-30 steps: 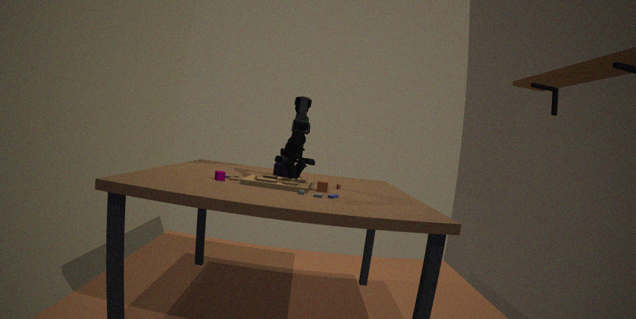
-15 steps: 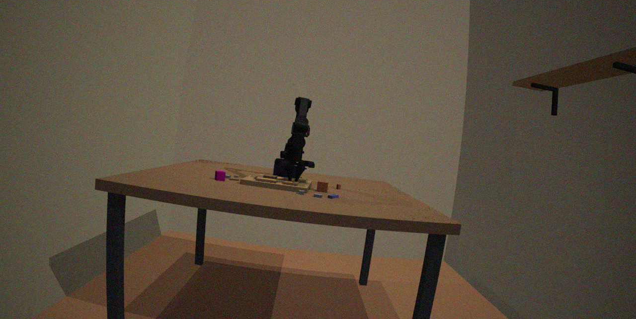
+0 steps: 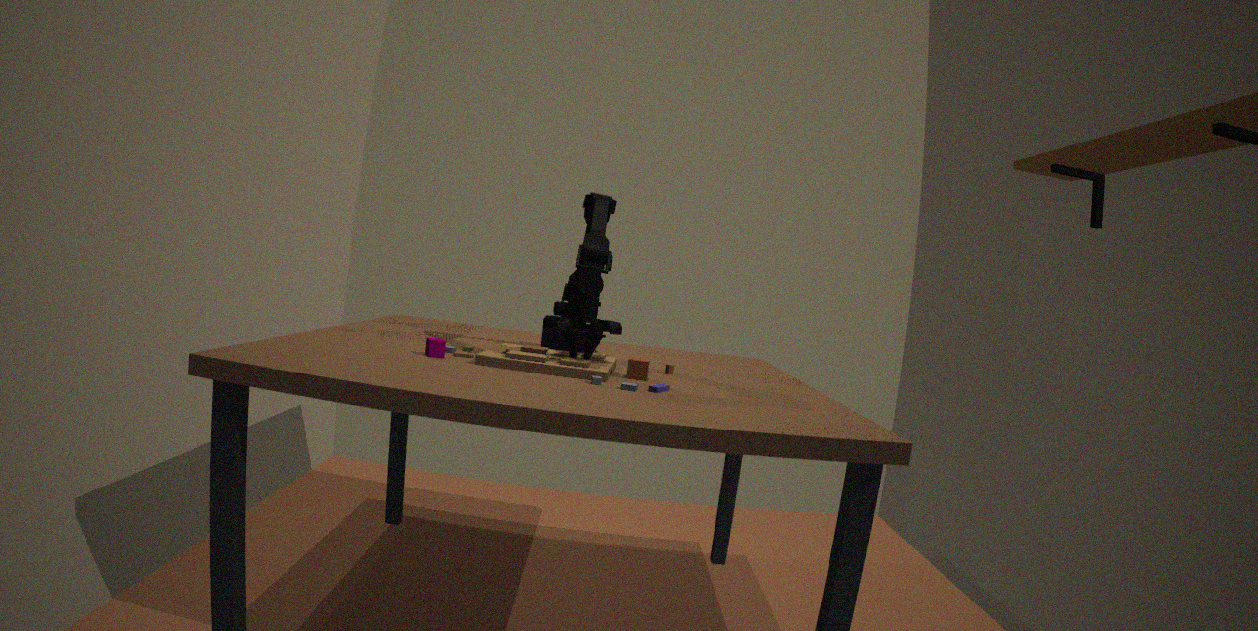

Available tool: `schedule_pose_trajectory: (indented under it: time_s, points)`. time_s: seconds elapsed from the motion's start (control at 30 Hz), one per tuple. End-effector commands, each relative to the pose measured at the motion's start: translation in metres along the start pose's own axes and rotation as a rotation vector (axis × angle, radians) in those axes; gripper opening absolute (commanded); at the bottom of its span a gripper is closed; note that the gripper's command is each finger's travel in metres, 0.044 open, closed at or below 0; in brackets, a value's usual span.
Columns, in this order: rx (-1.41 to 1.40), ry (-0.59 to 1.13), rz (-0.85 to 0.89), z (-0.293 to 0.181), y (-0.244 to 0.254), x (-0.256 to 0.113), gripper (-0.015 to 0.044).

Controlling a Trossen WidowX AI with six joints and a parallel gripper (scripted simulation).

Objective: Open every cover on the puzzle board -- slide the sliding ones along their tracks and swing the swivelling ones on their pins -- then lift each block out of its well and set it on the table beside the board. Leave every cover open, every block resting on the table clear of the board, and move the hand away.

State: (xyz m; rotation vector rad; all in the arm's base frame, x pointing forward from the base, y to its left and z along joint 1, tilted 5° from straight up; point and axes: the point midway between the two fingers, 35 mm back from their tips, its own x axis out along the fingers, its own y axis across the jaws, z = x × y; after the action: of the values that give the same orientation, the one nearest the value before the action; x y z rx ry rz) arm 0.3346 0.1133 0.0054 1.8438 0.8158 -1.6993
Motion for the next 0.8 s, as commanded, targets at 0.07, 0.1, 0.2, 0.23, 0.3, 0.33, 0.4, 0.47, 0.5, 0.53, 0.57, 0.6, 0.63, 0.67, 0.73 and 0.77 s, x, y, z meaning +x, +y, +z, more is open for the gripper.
schedule_pose_trajectory:
  time_s: [0.07, 0.1, 0.2, 0.23, 0.3, 0.33, 0.4, 0.47, 0.5, 0.53, 0.57, 0.6, 0.63, 0.67, 0.73, 0.77]
  points:
    - [0.004, -0.004, -0.005, 0.0013, -0.0012, 0.0063, 0.0144]
    - [0.004, -0.004, -0.005, 0.0013, -0.0012, 0.0063, 0.0144]
    - [0.0, -0.002, -0.001, 0.0005, -0.0002, 0.0041, 0.0137]
    - [0.0, -0.002, -0.001, 0.0005, -0.0002, 0.0041, 0.013]
    - [0.0, -0.002, -0.001, 0.0005, -0.0002, 0.0041, 0.0117]
    - [0.0, -0.002, -0.001, 0.0005, -0.0002, 0.0041, 0.011]
    - [0.0, -0.002, -0.001, 0.0005, -0.0002, 0.0041, 0.0097]
    - [0.0, -0.002, -0.001, 0.0005, -0.0002, 0.0041, 0.0084]
    - [0.0, -0.002, -0.001, 0.0005, -0.0002, 0.0041, 0.008]
    - [0.0, -0.002, -0.001, 0.0005, -0.0002, 0.0041, 0.008]
    - [0.0, -0.002, -0.001, 0.0005, -0.0002, 0.0041, 0.008]
    - [0.0, -0.002, -0.001, 0.0005, -0.0002, 0.0041, 0.008]
    - [0.0, -0.002, -0.001, 0.0005, -0.0002, 0.0039, 0.008]
    - [0.0, -0.002, -0.001, 0.0005, -0.0002, 0.0032, 0.008]
    - [0.0, -0.002, -0.001, 0.0004, -0.0002, 0.0009, 0.008]
    - [0.0, -0.002, -0.002, 0.0003, -0.0001, -0.0003, 0.008]
